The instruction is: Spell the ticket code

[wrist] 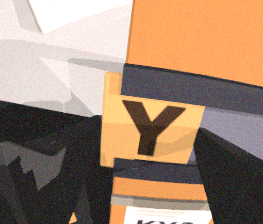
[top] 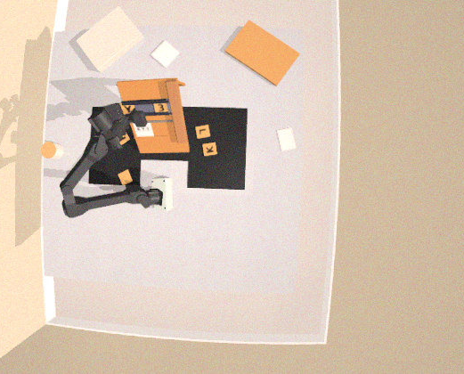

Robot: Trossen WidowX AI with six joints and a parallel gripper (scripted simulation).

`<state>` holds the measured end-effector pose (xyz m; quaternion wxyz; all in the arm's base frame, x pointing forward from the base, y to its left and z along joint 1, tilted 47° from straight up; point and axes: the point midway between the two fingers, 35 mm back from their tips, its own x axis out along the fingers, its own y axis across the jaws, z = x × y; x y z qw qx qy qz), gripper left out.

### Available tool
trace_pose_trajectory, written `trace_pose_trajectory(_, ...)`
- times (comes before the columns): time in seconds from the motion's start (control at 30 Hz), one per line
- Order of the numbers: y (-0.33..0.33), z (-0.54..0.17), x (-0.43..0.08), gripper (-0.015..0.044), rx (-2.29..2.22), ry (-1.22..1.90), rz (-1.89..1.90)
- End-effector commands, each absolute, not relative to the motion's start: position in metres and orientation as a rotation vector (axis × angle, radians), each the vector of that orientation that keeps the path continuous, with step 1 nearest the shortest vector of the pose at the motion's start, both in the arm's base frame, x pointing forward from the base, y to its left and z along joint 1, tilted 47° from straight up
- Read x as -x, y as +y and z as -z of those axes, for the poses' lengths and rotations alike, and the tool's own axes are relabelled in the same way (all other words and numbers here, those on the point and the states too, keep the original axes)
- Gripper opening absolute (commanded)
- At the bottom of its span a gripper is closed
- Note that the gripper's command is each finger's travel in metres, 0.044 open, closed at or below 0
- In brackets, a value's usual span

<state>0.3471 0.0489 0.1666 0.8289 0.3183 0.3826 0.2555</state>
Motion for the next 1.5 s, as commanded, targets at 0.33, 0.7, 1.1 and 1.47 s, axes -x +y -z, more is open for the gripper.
trace_pose_trajectory(0.33,0.042,-0.158,-0.35,0.0,-0.676,0.817,-0.546)
trace_pose_trajectory(0.7,0.037,-0.151,-0.351,0.0,-0.676,0.817,-0.546)
trace_pose_trajectory(1.1,0.032,-0.144,-0.352,0.0,-0.676,0.817,-0.545)
trace_pose_trajectory(1.47,0.026,-0.137,-0.353,0.0,-0.675,0.817,-0.545)
